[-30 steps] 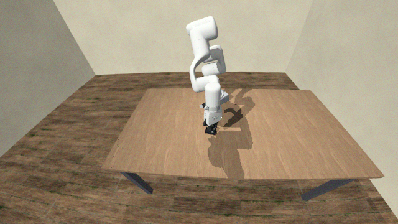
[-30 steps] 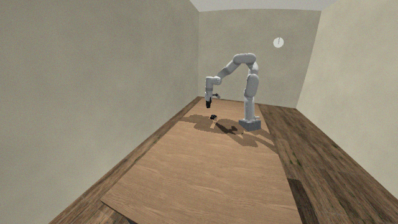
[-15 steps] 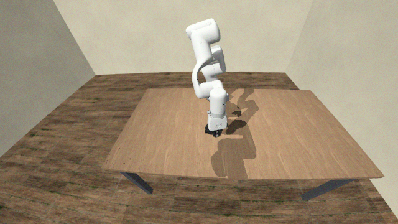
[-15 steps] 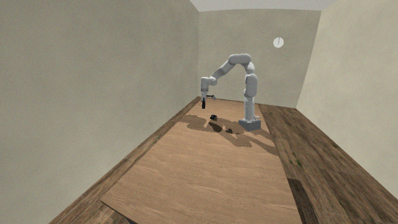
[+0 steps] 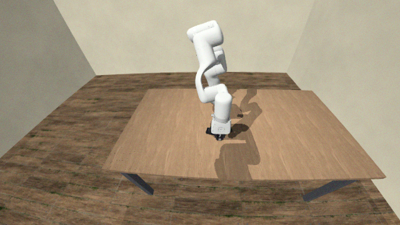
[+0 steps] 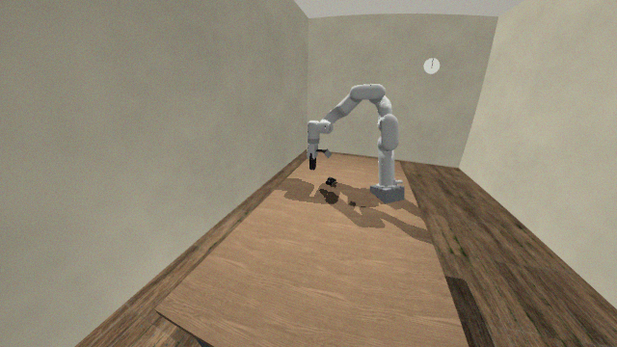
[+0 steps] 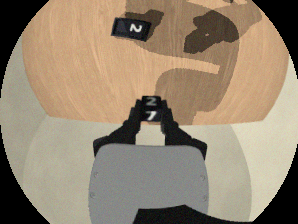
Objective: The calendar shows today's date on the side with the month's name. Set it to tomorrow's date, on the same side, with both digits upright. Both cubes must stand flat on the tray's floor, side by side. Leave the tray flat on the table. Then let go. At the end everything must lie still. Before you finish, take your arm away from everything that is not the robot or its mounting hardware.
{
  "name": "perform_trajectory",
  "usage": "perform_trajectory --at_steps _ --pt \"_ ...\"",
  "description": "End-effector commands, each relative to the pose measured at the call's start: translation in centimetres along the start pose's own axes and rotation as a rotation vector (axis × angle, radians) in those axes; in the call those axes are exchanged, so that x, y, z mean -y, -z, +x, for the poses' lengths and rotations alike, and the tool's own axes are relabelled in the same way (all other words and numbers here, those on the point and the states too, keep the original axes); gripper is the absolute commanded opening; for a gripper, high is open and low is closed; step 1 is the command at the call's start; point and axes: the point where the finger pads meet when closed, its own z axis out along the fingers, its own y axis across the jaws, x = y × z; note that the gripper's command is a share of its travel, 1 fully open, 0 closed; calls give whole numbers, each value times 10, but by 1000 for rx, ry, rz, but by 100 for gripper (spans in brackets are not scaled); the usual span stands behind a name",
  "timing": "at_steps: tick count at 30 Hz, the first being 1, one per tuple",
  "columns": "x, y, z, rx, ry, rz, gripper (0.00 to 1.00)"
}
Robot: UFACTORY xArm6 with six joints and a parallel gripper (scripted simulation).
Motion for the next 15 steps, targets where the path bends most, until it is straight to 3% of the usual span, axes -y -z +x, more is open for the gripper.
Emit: perform_trajectory --at_steps 1,15 --pt "0 2 -2 6 -4 0 27" --pt "0 -11 -3 6 -4 1 27"
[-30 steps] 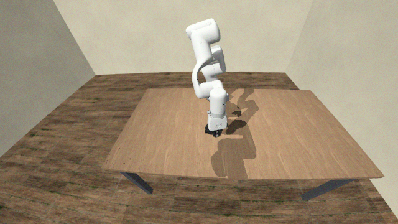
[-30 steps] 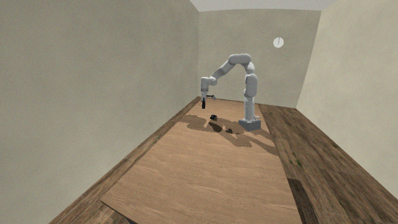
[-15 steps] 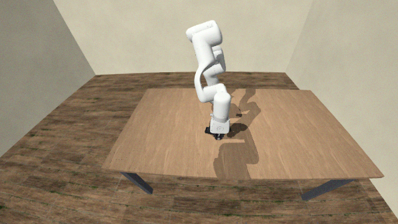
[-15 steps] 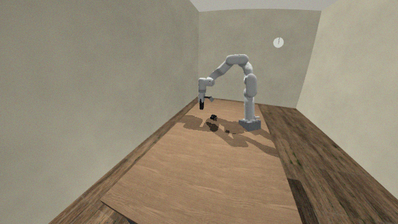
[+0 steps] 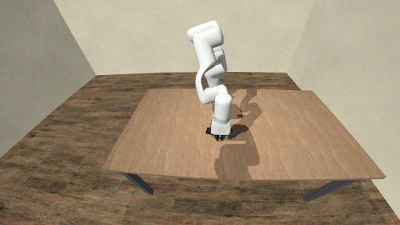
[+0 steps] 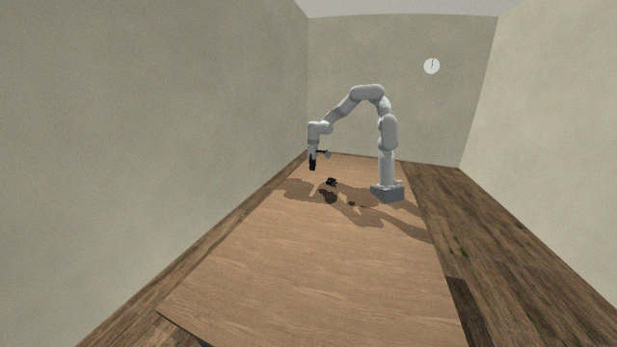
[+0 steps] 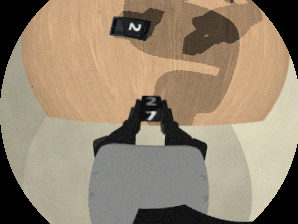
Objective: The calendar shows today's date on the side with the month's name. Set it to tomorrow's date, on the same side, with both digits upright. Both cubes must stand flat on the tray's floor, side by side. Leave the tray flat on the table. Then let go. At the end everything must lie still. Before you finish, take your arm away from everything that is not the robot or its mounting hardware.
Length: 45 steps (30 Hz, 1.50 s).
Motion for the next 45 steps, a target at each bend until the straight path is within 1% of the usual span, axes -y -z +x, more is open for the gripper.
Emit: perform_trajectory --at_steps 1,5,7,15,21,28,45 --pt "0 -10 -1 3 0 0 27" --pt "0 -26 -1 3 0 0 27" --pt "0 -26 -1 3 0 0 27" --pt "0 -66 -2 3 0 0 27" --pt "0 -85 -2 3 0 0 27" --pt "0 -90 -2 3 0 0 27" --pt "0 -90 -2 3 0 0 27"
